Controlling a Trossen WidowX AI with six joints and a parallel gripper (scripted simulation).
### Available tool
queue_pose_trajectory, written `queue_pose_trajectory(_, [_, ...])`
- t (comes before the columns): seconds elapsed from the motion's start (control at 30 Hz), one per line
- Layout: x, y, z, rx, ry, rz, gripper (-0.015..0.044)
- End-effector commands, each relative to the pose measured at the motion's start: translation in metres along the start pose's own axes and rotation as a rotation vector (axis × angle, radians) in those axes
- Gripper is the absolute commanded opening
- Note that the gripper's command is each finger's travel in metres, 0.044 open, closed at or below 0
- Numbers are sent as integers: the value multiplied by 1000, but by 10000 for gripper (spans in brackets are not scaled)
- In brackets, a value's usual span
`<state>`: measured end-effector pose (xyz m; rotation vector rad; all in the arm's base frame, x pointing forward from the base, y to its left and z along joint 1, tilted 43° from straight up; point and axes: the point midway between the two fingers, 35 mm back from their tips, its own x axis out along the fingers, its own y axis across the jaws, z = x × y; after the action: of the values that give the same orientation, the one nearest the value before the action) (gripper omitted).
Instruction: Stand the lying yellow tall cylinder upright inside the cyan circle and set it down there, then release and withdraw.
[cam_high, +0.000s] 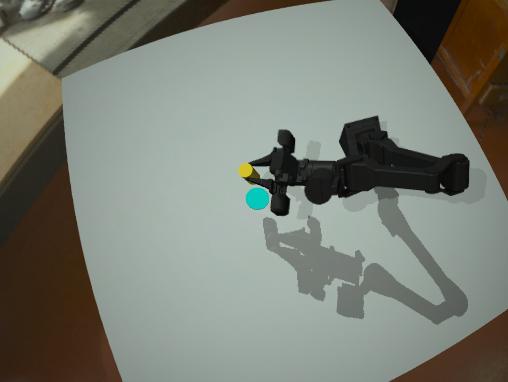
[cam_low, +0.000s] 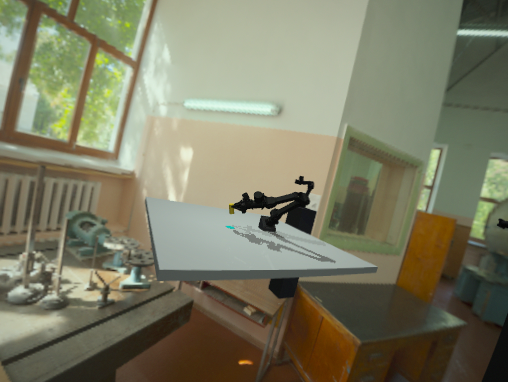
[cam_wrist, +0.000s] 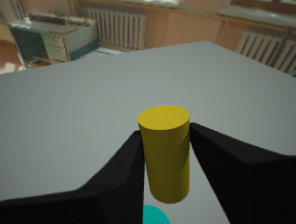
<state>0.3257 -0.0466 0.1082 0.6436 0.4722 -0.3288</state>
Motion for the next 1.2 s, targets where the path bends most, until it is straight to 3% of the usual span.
queue_pose_trajectory(0.0, [-4,0,2,22,-35,8,105])
queue_pose_trajectory(1.17, [-29,-1,4,148,-227,100,105])
